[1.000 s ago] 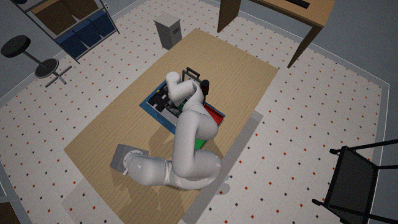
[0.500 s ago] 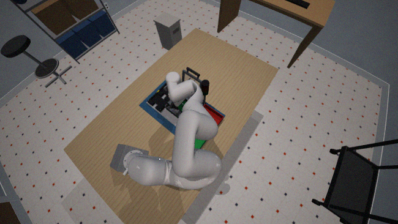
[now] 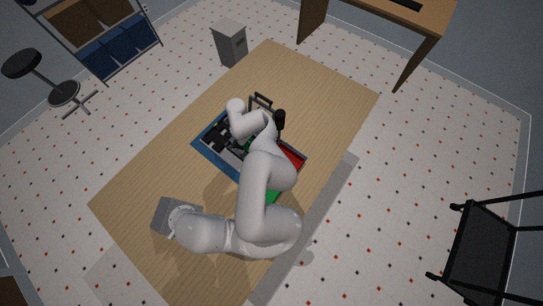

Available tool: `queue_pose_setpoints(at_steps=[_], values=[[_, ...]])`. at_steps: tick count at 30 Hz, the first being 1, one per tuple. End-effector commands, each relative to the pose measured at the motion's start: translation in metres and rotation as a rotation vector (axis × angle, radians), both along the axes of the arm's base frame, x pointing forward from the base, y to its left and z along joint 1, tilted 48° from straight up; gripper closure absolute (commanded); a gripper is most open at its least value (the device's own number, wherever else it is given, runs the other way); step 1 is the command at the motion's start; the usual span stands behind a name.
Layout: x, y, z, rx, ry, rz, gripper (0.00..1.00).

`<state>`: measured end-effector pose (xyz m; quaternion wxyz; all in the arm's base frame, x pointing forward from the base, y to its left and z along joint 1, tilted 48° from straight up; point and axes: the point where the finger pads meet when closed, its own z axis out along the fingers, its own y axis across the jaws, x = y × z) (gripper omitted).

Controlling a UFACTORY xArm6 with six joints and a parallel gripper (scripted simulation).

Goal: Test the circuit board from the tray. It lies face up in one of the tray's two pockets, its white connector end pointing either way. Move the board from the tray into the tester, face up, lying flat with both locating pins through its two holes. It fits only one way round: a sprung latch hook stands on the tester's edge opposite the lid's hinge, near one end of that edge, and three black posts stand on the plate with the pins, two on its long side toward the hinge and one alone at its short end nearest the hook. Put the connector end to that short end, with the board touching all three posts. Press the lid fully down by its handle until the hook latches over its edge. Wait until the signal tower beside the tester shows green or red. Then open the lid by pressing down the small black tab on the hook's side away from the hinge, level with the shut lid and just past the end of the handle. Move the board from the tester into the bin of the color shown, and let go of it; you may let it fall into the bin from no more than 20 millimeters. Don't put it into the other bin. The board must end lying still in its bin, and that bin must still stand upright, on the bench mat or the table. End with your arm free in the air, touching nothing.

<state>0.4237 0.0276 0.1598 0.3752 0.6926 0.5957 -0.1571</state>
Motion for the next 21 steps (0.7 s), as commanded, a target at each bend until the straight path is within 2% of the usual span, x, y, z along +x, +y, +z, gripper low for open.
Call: queue_pose_setpoints(at_steps=[1, 21], values=[[0.0007, 0.0009, 0.0009, 0.001, -0.002, 0.001, 0.21], [0.0014, -0.0011, -0.001, 0.001, -0.002, 0.001, 0.21]])
